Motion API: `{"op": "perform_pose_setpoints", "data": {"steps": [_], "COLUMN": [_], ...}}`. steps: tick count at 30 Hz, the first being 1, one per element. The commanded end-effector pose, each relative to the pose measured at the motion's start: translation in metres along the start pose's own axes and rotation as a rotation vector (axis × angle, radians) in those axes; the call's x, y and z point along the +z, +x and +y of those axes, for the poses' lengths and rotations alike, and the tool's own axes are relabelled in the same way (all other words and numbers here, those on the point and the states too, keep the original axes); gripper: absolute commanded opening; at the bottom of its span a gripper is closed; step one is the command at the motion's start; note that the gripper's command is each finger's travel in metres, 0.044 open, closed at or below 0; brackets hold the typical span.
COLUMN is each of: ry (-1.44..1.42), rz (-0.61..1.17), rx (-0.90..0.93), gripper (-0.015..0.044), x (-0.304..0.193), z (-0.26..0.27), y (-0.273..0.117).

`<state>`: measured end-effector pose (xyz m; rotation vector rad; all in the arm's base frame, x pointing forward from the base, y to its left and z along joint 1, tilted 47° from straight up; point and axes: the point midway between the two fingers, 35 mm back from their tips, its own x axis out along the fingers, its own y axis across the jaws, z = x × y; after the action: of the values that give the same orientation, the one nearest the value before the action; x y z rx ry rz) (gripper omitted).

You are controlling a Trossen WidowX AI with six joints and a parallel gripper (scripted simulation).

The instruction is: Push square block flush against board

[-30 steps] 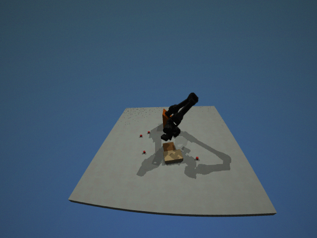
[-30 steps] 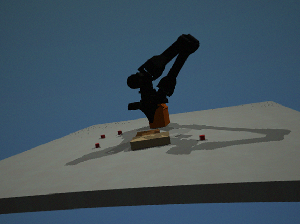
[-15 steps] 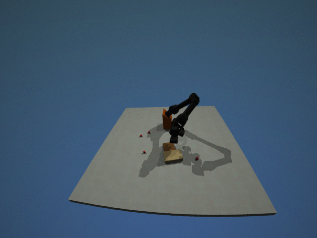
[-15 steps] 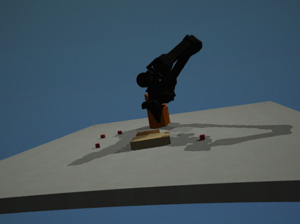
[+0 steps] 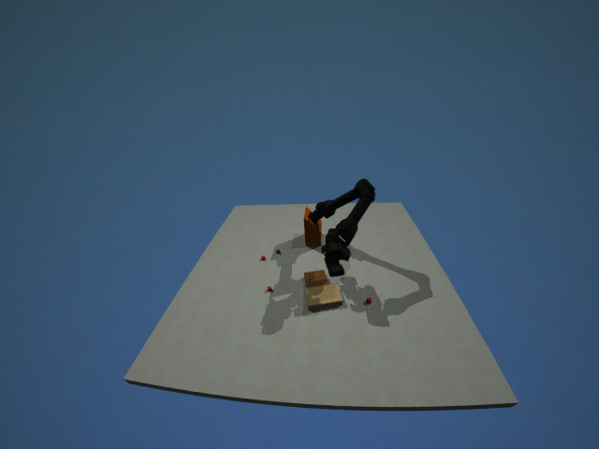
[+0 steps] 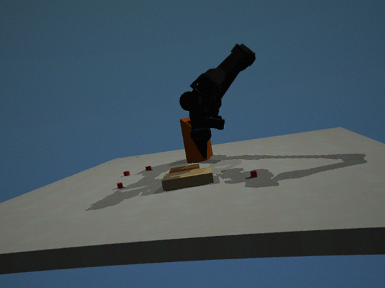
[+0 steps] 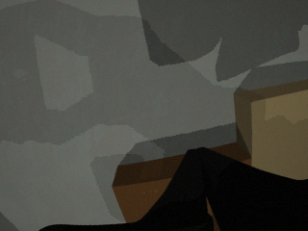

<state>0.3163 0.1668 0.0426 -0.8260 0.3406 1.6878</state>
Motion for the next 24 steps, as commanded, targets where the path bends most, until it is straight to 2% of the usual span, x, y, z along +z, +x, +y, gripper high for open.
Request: {"op": "perform_pose_setpoints", "data": {"steps": [1,24], "ry": [-0.013,-0.014], "rz": [-0.010,-0.009], "rx": [0.024,0.024], "gripper": [0.0000,0.0000], "x": [0.004,-0.018], "z": [0.006,0.005], "y": [0.042,0.045]}}
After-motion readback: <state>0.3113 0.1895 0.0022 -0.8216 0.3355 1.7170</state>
